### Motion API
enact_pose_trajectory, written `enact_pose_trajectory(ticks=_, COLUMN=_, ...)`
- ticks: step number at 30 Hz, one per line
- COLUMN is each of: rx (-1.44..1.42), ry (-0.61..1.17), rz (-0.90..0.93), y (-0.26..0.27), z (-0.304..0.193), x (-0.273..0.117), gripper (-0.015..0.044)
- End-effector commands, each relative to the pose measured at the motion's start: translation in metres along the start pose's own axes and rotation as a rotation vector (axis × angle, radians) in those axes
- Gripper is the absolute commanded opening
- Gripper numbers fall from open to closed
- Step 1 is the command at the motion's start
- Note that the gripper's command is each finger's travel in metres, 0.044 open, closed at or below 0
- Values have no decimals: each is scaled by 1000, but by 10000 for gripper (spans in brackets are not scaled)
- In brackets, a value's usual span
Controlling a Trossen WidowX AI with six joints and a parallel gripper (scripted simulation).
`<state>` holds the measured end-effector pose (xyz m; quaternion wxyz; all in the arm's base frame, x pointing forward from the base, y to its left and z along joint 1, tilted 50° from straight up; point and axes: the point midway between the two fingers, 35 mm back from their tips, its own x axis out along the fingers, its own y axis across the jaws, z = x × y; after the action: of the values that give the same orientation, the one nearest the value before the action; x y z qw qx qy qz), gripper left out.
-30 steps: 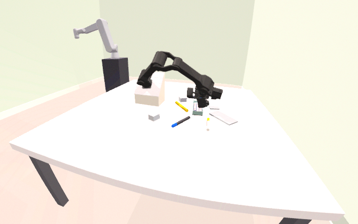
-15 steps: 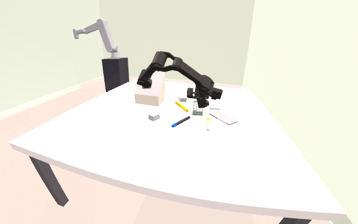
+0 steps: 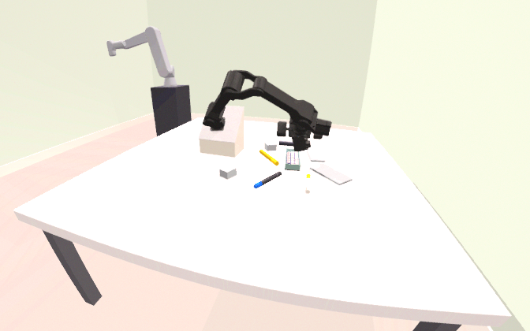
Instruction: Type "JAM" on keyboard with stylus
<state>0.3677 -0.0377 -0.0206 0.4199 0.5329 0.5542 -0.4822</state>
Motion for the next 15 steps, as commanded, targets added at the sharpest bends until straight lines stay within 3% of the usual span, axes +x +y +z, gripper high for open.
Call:
enact_pose_trajectory(ticks=1, rx=-1, ry=0, rz=-1, y=0, z=0, x=0, gripper=45)
enact_pose_trajectory(ticks=5, rx=-1, ry=1, rz=-1, y=-2, z=0, x=0, gripper=0)
enact_pose_trajectory(ticks=15, rx=4, ry=5, rz=0, y=-17, z=2, x=-4, gripper=0)
